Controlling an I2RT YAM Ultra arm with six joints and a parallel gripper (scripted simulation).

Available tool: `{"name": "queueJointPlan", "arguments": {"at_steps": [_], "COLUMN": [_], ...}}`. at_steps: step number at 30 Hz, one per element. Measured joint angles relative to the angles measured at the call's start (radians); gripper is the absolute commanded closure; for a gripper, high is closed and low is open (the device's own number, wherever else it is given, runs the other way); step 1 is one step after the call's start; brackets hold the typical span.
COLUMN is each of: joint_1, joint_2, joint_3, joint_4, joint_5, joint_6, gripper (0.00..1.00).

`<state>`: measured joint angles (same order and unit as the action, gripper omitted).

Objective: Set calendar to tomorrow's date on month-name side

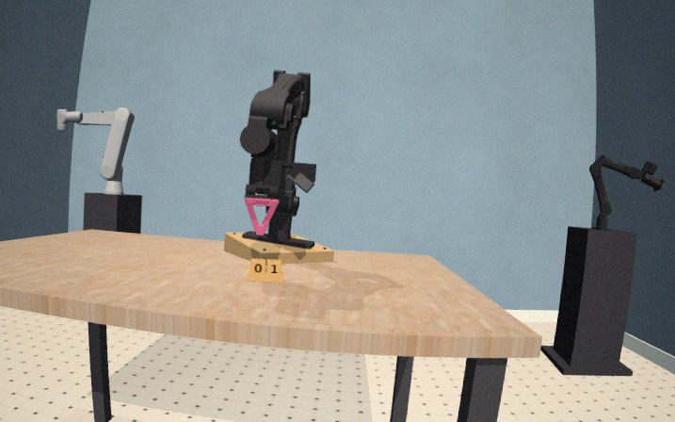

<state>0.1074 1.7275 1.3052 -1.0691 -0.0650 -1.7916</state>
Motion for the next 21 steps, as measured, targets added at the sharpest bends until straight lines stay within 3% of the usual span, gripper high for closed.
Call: {"name": "queueJointPlan", "arguments": {"at_steps": [21], "joint_1": [0.004], "joint_2": [0.026], "joint_3": [-0.064], "joint_4": [0.093], "joint_5": [0.0], "joint_6": [0.002], "gripper": [0.55]}}
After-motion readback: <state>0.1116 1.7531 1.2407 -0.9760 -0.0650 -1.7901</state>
